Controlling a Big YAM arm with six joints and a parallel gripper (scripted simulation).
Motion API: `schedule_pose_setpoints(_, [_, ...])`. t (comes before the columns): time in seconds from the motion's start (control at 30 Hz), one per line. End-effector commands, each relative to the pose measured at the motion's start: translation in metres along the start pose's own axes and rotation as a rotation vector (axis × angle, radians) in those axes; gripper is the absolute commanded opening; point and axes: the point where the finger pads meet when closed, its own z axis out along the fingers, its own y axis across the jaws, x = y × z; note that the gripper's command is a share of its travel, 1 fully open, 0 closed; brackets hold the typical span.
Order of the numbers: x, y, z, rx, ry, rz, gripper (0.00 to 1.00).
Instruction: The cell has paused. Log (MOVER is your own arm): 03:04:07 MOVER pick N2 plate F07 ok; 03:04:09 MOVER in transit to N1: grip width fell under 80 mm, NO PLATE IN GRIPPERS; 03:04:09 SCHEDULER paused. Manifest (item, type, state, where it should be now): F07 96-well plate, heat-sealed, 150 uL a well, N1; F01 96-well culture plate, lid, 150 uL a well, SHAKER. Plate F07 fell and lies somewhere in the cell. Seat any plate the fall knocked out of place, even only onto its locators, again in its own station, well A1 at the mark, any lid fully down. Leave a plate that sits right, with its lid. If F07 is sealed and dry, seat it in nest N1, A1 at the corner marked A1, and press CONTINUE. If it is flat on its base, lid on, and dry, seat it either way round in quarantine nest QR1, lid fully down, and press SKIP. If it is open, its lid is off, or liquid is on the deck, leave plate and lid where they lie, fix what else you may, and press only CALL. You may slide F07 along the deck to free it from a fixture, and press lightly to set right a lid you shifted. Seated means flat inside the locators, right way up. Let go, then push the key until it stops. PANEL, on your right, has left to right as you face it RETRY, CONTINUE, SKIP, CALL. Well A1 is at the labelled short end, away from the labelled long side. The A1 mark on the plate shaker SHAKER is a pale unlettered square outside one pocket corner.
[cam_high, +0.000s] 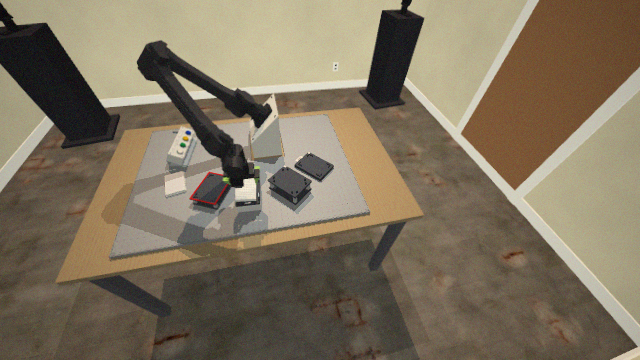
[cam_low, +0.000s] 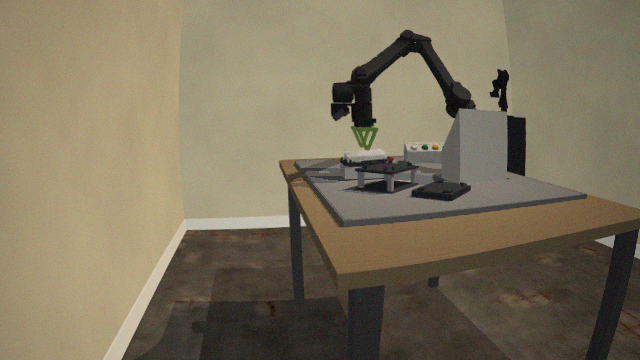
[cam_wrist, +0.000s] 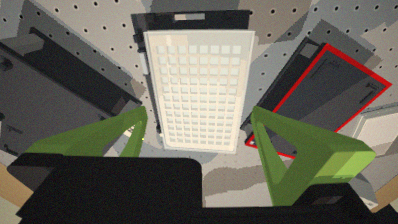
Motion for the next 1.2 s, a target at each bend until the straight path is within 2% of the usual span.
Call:
schedule_pose_setpoints(0.0, [0.0, -0.001, 0.008, 0.002, 0.004, -0.013, 1.0])
schedule_pose_setpoints(0.37, [0.001, -0.001, 0.023, 0.001, 0.005, -0.013, 1.0])
schedule_pose_setpoints(0.43, [0.001, -0.001, 0.023, 0.001, 0.005, -0.013, 1.0])
schedule_pose_setpoints(0.47, [-0.003, 0.0, 0.016, 0.0, -0.016, -0.013, 1.0])
schedule_pose_setpoints(0.53, [0.001, -0.001, 0.027, 0.001, 0.005, -0.013, 1.0])
schedule_pose_setpoints(0.7, [0.001, -0.001, 0.033, 0.0, 0.005, -0.013, 1.0])
schedule_pose_setpoints(0.8, [-0.009, -0.003, 0.021, 0.001, -0.022, 0.0, 1.0])
schedule_pose_setpoints(1.17, [-0.002, 0.002, 0.02, -0.001, -0.021, -0.026, 1.0])
